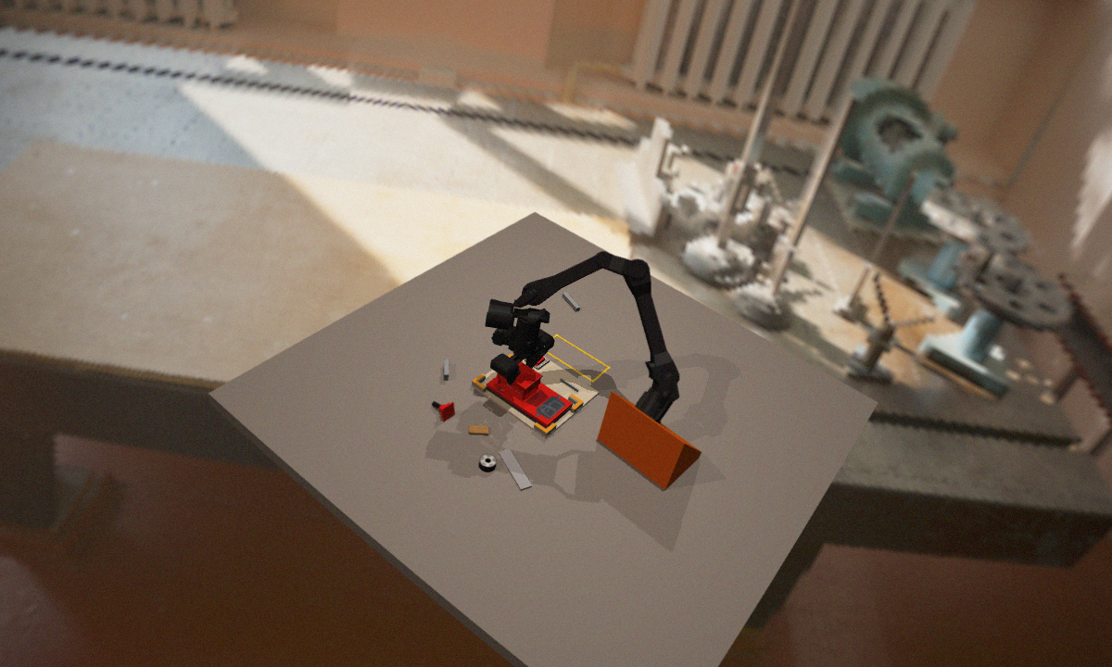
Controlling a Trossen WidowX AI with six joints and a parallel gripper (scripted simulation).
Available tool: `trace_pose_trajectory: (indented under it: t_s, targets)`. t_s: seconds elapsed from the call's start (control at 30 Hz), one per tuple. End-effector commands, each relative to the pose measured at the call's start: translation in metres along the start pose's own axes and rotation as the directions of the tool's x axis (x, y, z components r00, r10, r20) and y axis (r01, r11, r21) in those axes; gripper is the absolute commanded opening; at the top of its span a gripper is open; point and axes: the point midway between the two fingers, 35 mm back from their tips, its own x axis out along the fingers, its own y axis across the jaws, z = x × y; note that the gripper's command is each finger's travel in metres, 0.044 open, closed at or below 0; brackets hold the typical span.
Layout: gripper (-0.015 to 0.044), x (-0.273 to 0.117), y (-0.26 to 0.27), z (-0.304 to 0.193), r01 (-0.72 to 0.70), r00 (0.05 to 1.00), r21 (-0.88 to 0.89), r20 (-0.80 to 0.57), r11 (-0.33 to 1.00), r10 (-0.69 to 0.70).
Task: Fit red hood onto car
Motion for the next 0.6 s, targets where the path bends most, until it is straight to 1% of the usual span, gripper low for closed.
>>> trace_pose_trajectory:
  t_s: [0.0,0.57]
  targets:
    - [0.0000,0.0025,-0.0003,-0.0001,0.004,1.000,-0.005,0.002,1.000,-0.004]
    - [0.0000,0.0107,-0.0002,0.0001,0.004,1.000,-0.005,0.002,1.000,-0.004]
